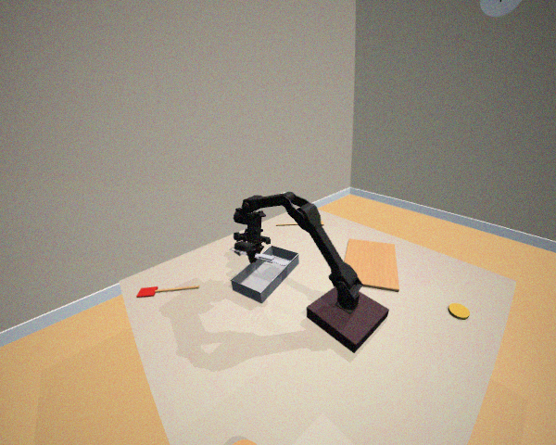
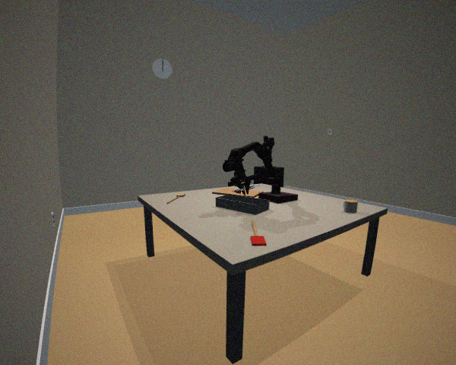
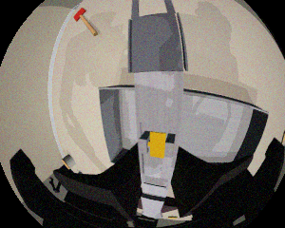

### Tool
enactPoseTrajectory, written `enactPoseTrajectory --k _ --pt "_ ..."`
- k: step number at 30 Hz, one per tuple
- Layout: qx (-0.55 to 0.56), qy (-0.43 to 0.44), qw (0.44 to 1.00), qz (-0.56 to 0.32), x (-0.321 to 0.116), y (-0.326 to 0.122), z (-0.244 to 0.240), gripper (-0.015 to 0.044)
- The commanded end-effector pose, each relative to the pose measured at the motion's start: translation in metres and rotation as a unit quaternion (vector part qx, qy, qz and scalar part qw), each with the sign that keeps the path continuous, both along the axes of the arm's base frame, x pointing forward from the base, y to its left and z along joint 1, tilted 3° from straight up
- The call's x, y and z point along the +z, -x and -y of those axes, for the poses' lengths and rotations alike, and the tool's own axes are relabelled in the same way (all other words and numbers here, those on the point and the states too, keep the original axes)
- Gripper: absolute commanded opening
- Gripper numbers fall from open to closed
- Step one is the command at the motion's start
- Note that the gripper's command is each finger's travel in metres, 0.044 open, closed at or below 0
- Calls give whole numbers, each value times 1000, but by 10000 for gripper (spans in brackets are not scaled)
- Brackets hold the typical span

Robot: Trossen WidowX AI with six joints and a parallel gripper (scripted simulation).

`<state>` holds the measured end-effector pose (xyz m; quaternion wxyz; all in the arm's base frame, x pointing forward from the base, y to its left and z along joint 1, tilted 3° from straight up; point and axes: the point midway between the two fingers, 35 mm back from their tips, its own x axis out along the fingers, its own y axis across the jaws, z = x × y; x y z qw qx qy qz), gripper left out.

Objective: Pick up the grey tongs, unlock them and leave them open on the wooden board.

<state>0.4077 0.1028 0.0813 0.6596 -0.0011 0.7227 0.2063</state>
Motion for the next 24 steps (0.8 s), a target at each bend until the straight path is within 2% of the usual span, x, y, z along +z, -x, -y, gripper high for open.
enactPoseTrajectory --k 1,9,19,24 --pt "2 51 999 19 2 1 -2 -150" --pt "0 147 987 61 5 -1 -4 -150" --pt "2 146 988 58 3 0 -4 -150" --pt "-19 148 987 56 8 -3 15 -150"
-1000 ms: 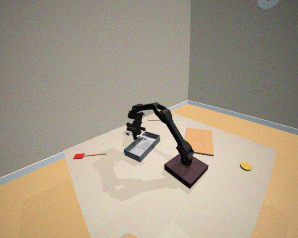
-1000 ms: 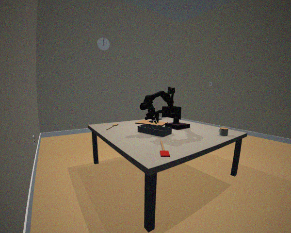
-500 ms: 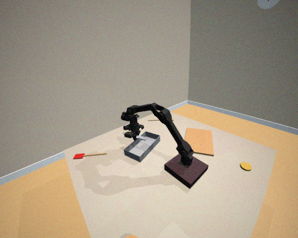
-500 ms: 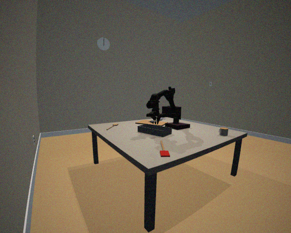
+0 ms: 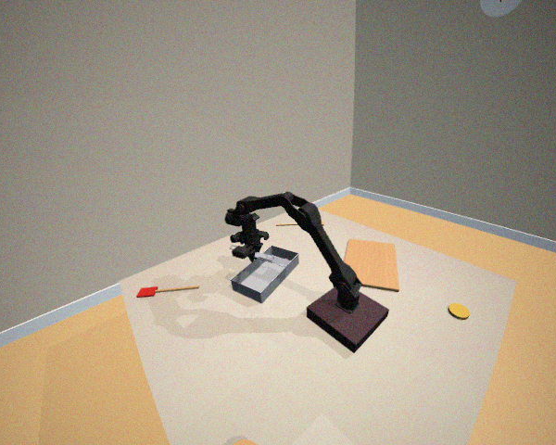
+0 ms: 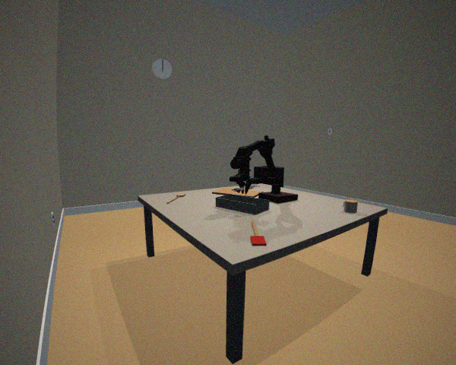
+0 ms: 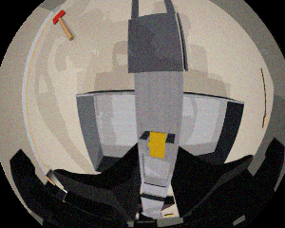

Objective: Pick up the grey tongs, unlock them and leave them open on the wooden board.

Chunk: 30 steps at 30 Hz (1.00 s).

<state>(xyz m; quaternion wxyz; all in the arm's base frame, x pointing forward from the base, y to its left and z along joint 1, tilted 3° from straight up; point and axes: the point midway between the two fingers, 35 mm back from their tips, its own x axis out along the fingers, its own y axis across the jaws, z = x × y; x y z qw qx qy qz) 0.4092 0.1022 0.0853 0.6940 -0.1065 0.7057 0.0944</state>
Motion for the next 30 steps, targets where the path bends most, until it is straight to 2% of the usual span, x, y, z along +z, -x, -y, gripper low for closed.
enactPoseTrajectory --k 1,15,30 --pt "-22 1 1000 1 5 -2 21 -150" --pt "-133 6 991 7 27 0 123 -150" --pt "-251 12 968 11 49 31 222 -150"
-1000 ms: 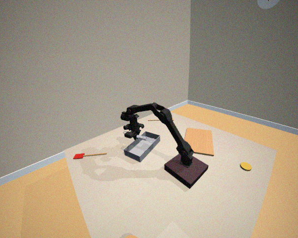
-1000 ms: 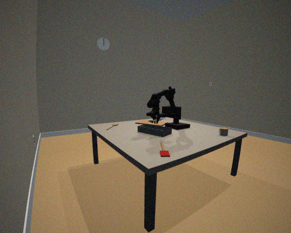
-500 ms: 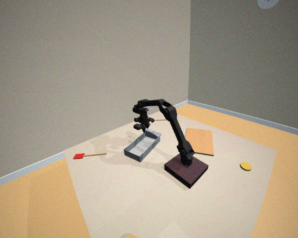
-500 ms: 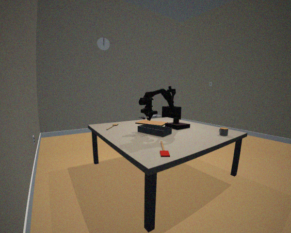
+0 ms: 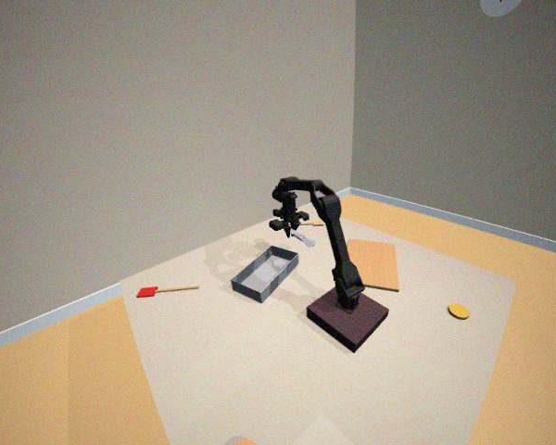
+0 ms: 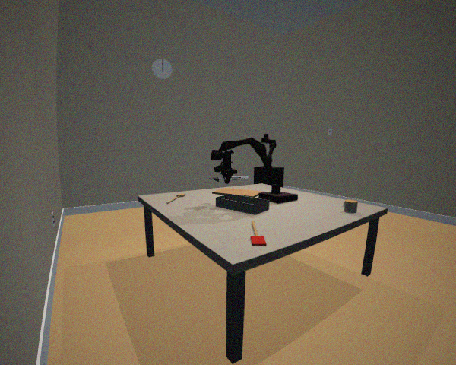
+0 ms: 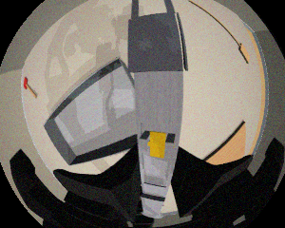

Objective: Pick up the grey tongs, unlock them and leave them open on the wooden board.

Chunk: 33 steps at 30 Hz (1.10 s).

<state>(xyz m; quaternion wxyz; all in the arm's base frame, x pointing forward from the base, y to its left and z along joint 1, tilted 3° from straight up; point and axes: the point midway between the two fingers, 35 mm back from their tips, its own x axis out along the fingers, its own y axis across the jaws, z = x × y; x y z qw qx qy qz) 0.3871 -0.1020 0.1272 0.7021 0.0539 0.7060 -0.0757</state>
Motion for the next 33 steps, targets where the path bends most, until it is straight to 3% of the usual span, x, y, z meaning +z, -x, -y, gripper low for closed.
enactPoseTrajectory --k 1,12,20,33 --pt "-27 5 1000 2 9 12 24 -150" --pt "-111 11 994 3 24 49 87 -150" --pt "-128 11 992 3 26 60 100 -150" --pt "-226 14 974 6 30 120 160 -150"
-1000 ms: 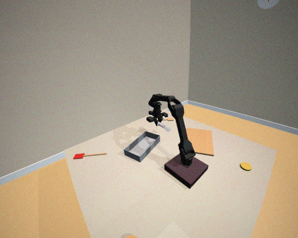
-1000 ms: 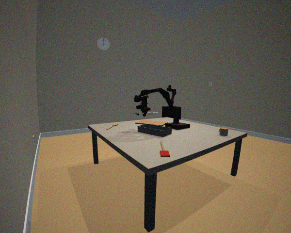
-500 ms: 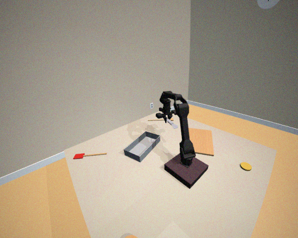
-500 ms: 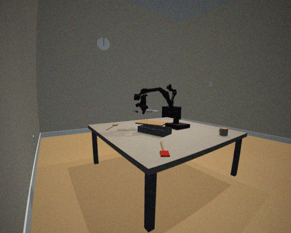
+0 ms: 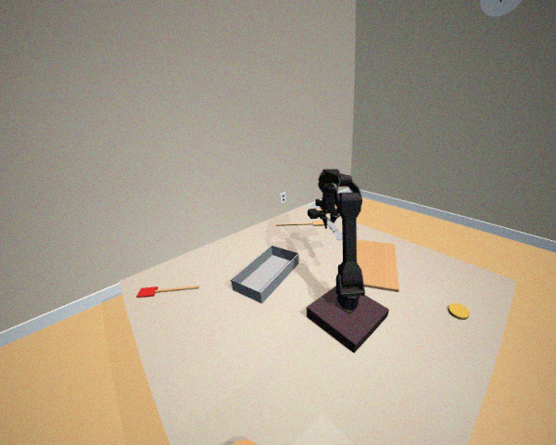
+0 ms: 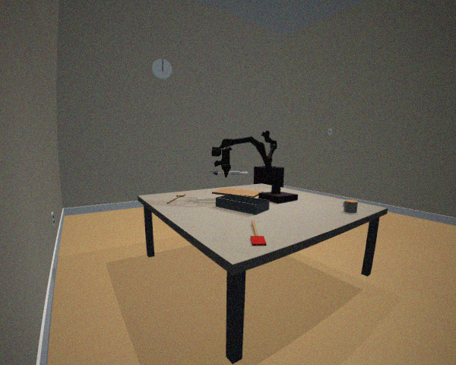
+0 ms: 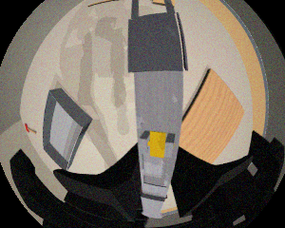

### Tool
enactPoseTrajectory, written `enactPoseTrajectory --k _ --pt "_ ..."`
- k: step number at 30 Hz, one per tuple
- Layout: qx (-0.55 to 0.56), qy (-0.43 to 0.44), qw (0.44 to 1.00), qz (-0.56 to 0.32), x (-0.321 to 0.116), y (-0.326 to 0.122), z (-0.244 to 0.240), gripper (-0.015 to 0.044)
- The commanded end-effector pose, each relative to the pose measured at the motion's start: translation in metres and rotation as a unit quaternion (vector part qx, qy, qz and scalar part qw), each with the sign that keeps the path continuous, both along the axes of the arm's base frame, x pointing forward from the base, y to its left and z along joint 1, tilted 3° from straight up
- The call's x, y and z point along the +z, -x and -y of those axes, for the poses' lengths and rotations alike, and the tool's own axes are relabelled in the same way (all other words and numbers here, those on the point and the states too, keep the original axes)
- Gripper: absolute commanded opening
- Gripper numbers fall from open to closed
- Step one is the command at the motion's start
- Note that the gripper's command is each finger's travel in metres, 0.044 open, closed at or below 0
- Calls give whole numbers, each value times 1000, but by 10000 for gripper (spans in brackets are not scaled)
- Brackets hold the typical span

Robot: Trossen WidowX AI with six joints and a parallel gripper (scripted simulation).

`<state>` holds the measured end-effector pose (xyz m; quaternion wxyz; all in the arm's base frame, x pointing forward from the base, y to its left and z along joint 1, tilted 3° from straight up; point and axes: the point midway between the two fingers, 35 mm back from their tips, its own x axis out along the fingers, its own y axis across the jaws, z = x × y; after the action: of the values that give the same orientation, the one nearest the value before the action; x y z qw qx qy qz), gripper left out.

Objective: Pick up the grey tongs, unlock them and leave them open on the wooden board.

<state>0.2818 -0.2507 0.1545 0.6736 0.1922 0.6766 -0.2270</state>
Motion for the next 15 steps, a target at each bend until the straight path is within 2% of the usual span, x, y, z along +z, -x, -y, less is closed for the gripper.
enactPoseTrajectory --k 1,15 --pt "-24 5 1000 4 3 19 15 -150" --pt "-129 11 992 5 7 94 59 -150"
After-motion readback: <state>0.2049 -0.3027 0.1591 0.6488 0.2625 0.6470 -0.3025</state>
